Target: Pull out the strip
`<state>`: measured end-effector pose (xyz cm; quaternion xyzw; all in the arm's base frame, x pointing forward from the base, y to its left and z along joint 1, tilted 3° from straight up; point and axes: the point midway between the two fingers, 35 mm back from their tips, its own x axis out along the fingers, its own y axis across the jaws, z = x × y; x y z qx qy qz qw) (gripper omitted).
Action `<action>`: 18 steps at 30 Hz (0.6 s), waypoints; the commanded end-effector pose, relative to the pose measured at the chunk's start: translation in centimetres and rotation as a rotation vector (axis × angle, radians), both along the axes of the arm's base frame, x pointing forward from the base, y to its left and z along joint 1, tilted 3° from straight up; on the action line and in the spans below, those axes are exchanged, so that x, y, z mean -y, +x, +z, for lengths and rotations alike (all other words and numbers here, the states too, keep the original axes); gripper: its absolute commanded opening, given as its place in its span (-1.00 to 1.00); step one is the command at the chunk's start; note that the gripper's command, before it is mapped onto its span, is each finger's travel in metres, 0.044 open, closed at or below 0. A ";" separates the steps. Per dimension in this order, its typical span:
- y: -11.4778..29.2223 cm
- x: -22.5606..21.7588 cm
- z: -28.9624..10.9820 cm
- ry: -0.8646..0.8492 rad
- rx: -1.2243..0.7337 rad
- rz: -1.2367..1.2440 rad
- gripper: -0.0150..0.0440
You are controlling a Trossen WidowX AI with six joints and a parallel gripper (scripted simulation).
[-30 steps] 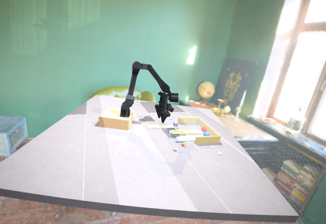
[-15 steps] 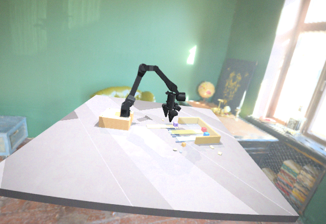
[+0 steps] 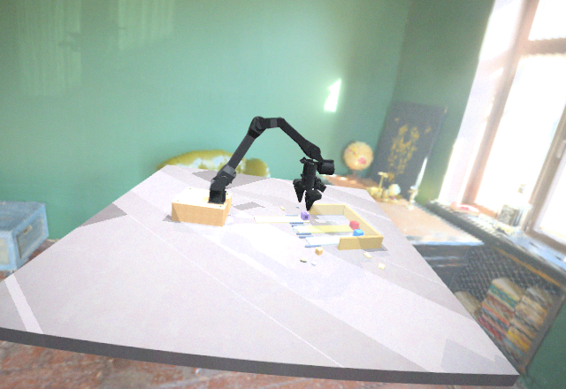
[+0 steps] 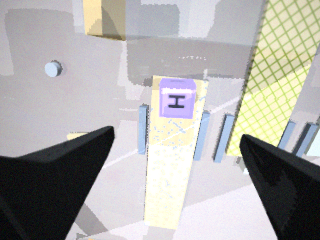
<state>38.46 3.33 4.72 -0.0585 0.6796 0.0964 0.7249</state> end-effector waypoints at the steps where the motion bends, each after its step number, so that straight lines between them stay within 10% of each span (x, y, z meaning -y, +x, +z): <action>1: 1.3 -0.4 -0.1 -0.003 -0.007 -0.002 1.00; 9: 1.5 -0.4 -0.9 -0.003 -0.007 -0.002 0.38; 18: 1.7 -0.5 -2.4 -0.003 -0.007 -0.002 0.36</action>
